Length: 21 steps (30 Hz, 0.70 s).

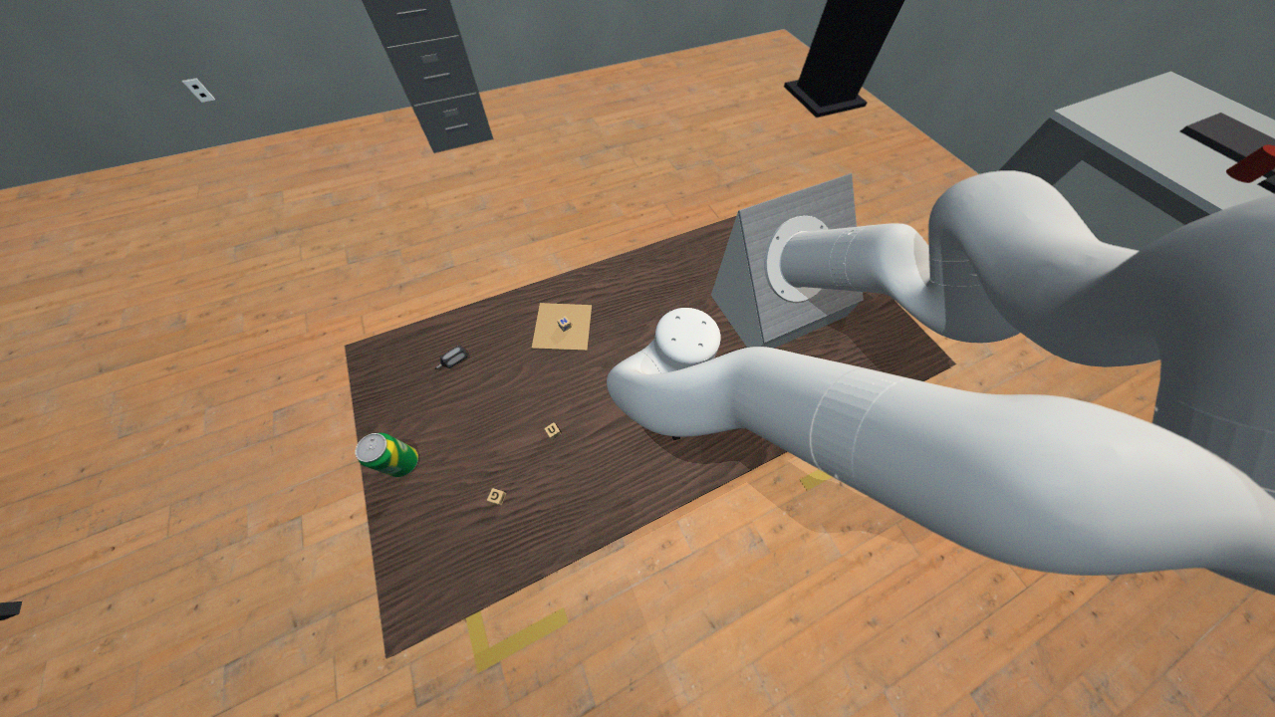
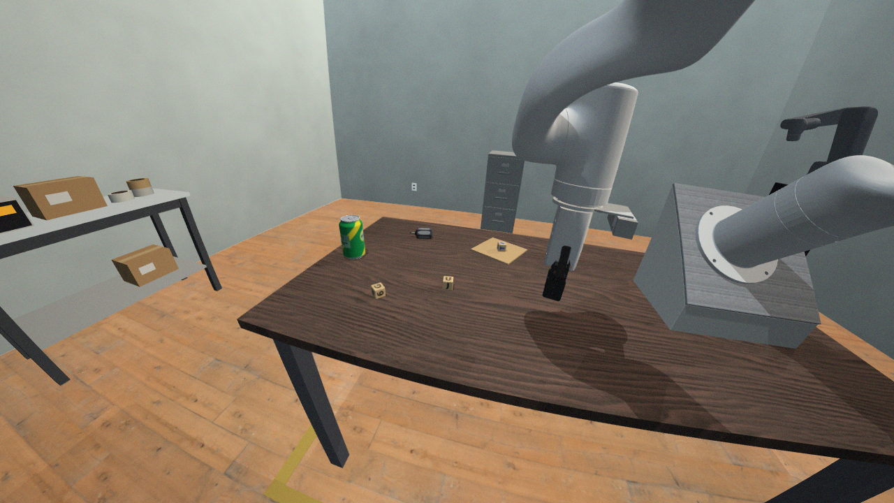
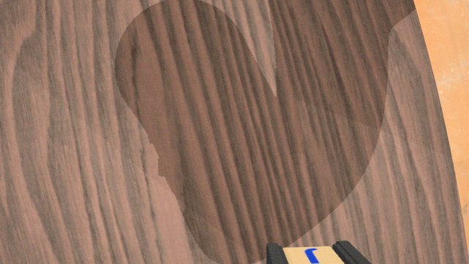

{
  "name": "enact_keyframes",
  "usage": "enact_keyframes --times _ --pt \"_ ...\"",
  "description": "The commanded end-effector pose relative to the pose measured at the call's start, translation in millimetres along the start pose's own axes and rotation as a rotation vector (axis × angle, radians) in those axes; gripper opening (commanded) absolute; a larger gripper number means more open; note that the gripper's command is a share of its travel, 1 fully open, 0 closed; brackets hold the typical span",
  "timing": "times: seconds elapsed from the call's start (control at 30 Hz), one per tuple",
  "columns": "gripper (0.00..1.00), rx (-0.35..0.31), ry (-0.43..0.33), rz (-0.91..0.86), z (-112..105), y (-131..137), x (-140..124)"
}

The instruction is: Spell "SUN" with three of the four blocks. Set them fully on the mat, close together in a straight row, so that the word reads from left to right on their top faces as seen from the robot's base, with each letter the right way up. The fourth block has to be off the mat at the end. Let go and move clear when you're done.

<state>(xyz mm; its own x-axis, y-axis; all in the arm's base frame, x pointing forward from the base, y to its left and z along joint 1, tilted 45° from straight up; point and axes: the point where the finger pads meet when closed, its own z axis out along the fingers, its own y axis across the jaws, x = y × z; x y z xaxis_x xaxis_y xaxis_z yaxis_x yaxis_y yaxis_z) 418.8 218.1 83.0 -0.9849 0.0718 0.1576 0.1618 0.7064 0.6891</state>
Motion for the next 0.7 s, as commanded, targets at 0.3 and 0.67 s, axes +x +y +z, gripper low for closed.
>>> enact_keyframes --times 0.3,0.67 --pt "0.23 -0.002 -0.002 -0.207 -2 -27 -39" --pt "0.23 -0.004 -0.003 -0.451 -3 -67 -81"
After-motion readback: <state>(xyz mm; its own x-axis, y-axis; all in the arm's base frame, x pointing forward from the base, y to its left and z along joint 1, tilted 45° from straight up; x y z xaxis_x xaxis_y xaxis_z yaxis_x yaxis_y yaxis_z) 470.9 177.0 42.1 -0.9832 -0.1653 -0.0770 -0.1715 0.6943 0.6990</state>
